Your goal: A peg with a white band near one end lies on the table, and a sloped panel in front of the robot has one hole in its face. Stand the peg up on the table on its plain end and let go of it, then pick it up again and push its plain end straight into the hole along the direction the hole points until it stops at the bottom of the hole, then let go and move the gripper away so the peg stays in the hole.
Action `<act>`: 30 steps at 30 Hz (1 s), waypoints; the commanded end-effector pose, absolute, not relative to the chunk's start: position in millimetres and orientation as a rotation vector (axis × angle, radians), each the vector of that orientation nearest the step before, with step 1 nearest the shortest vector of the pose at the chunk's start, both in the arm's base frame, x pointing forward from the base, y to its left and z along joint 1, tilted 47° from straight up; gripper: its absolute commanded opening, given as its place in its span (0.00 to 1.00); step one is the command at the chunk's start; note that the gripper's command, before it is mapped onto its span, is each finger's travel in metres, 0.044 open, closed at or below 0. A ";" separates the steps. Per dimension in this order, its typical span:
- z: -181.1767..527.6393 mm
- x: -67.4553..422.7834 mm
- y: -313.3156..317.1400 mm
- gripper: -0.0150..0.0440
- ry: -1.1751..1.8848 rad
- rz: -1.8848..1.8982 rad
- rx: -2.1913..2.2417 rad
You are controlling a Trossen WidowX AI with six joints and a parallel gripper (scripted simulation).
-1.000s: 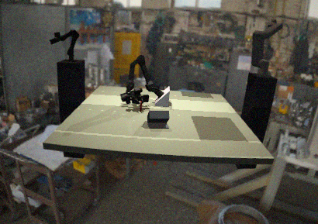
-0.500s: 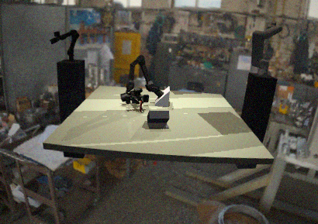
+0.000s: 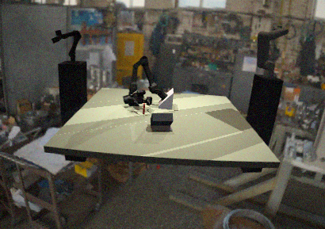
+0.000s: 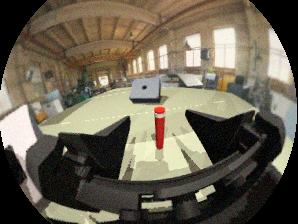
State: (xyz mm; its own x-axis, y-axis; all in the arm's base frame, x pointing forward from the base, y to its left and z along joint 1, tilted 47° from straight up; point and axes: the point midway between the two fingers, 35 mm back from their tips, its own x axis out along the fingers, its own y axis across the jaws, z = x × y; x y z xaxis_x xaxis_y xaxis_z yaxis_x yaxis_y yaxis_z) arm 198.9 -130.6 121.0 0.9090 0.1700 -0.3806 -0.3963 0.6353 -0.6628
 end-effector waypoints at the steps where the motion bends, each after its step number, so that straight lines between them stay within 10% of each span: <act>1: 121.1 198.9 -130.6 1.00 0.296 0.329 -0.823; 30: 220.3 213.3 -19.8 1.00 0.420 0.323 -0.721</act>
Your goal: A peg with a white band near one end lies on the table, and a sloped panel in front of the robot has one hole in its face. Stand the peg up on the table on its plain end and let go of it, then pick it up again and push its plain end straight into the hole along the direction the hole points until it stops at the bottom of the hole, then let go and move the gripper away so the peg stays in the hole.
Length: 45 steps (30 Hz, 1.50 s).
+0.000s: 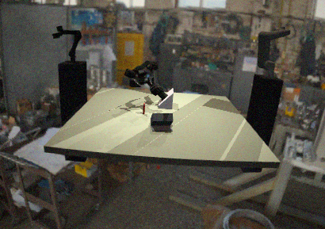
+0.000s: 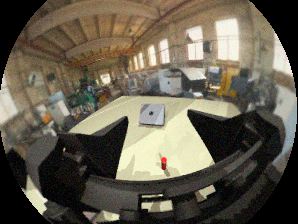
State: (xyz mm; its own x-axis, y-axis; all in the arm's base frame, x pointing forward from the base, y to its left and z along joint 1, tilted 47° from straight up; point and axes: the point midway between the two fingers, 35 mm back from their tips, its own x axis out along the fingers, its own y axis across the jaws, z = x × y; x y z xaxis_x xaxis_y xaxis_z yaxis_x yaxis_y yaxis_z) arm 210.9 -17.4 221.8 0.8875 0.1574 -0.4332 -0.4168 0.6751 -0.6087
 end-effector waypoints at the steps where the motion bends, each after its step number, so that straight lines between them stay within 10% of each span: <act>1: 217.7 214.2 -20.9 1.00 0.449 0.321 -0.702; 45: 160.3 221.3 -63.3 1.00 1.646 -0.219 -0.777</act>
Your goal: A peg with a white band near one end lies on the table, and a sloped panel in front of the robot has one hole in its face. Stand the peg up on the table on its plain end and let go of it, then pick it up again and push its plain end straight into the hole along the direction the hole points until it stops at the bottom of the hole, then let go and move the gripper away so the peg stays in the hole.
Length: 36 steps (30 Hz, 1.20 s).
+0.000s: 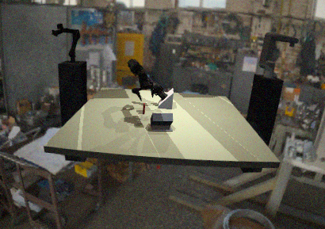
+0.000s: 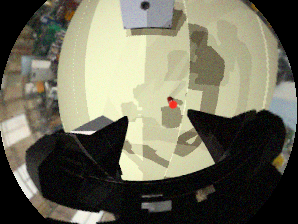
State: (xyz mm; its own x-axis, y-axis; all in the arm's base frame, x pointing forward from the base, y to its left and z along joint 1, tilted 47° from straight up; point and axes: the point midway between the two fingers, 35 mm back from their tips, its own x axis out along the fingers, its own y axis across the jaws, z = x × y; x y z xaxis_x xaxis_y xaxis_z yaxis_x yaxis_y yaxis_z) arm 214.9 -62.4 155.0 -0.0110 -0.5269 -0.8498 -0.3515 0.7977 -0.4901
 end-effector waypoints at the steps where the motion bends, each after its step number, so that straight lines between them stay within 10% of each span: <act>1: 161.6 223.2 -63.5 1.00 1.655 -0.239 -0.804; 36: 166.6 233.2 -65.5 1.00 1.485 -0.728 -0.541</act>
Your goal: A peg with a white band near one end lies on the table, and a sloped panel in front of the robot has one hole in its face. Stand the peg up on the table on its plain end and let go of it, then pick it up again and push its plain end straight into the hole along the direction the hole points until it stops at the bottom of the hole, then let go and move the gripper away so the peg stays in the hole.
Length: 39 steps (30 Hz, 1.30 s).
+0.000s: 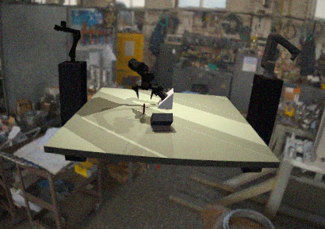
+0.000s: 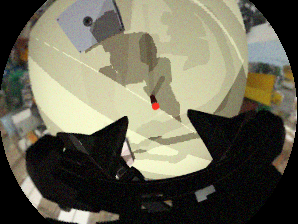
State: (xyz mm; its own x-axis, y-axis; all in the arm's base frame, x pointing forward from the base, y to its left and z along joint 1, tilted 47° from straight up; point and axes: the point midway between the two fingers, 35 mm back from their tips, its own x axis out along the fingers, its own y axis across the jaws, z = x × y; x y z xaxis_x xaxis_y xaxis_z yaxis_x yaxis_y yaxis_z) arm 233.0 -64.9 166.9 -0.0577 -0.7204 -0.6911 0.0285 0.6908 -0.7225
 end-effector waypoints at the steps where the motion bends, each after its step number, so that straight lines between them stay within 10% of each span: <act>1: 166.5 233.1 -65.6 1.00 1.474 -0.746 -0.522; 39: 162.2 232.9 -70.2 1.00 0.943 -1.330 0.224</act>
State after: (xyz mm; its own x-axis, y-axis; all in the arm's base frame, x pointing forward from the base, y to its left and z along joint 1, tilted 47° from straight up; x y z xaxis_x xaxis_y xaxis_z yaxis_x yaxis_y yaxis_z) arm 233.4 -69.5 163.0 -0.0555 -0.7201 -0.6917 0.8551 0.3234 -0.4053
